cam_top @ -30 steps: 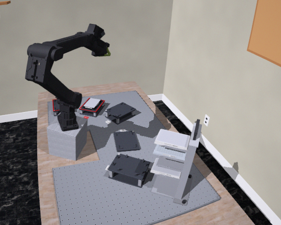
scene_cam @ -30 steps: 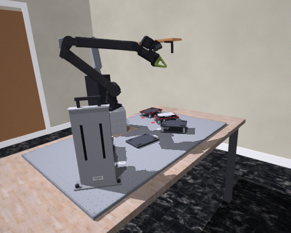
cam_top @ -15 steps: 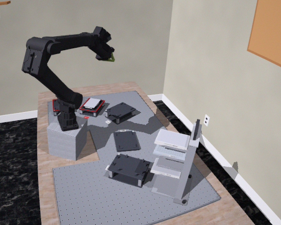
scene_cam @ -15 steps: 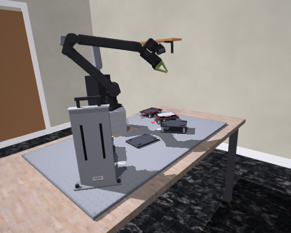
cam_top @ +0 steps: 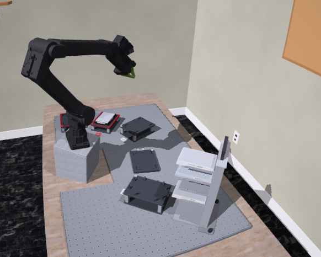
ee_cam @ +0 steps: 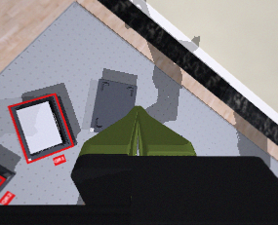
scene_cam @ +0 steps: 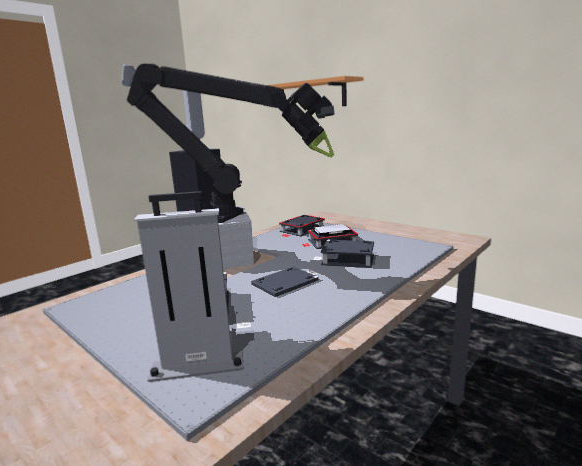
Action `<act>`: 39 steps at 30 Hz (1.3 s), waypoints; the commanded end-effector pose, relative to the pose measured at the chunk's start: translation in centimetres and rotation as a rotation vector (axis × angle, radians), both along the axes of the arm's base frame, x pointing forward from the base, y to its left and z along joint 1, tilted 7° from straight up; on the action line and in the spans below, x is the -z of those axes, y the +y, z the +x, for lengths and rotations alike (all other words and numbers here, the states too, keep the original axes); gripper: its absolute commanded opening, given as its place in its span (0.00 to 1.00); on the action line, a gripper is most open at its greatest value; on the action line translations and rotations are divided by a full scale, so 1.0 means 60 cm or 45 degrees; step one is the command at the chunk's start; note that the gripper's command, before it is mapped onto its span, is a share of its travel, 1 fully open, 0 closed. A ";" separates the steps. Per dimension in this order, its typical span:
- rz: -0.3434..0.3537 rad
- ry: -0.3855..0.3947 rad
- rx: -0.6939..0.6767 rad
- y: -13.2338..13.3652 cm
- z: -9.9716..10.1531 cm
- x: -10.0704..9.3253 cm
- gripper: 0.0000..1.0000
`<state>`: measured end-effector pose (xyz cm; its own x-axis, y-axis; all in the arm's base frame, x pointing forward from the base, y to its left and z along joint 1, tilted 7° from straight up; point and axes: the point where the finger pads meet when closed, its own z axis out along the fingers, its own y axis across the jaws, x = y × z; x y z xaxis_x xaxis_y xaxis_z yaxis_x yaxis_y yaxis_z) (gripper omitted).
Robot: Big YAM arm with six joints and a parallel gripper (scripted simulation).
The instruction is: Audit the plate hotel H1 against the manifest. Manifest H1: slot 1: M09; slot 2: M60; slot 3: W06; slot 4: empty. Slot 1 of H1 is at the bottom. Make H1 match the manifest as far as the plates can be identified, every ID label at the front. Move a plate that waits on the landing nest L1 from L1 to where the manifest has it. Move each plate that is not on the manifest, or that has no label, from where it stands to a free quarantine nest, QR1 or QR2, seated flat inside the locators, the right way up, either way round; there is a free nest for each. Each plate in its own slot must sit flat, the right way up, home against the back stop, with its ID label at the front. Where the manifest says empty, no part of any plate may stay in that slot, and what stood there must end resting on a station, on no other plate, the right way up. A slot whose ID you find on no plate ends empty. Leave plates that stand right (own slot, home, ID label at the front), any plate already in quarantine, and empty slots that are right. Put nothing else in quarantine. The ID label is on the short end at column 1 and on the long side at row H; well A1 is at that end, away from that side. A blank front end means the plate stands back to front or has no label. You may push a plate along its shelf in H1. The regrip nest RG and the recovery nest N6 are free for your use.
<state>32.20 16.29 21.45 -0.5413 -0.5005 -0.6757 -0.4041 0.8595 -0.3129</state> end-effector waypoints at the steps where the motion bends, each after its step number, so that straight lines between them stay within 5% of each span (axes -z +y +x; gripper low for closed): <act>1: -0.012 0.016 0.035 -0.017 0.013 -0.002 0.00; 2: 0.044 -0.013 0.074 -0.010 0.032 -0.048 0.00; 5: 0.037 0.049 0.127 -0.023 0.036 -0.037 0.00; 6: -0.010 0.116 0.129 -0.042 0.015 0.023 0.00; 7: -0.012 0.116 0.127 -0.046 0.016 0.026 0.00; 11: 0.008 0.055 0.108 -0.052 0.024 0.011 0.00; 12: 0.034 0.073 0.149 -0.046 0.043 -0.021 0.00; 16: 0.032 0.164 0.228 -0.065 0.046 -0.006 0.00; 18: -0.012 0.232 0.231 -0.088 0.022 0.054 0.00; 21: 0.004 0.169 0.209 -0.098 0.031 0.042 0.00; 22: -0.028 0.256 0.233 -0.106 0.024 0.066 0.00; 23: 0.033 0.213 0.273 -0.099 0.051 0.016 0.00; 28: 0.037 0.280 0.333 -0.114 0.052 0.027 0.00; 29: 0.001 0.343 0.338 -0.130 0.023 0.078 0.00; 32: 0.012 0.286 0.313 -0.141 0.031 0.070 0.00; 33: -0.014 0.374 0.341 -0.149 0.022 0.093 0.00; 34: 0.042 0.329 0.379 -0.143 0.052 0.046 0.00; 37: 0.053 0.398 0.442 -0.158 0.050 0.056 0.00; 39: 0.016 0.467 0.445 -0.178 0.018 0.110 0.00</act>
<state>33.75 6.62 15.54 -0.8569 -0.2700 -0.4391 -0.1995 0.9592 -0.2005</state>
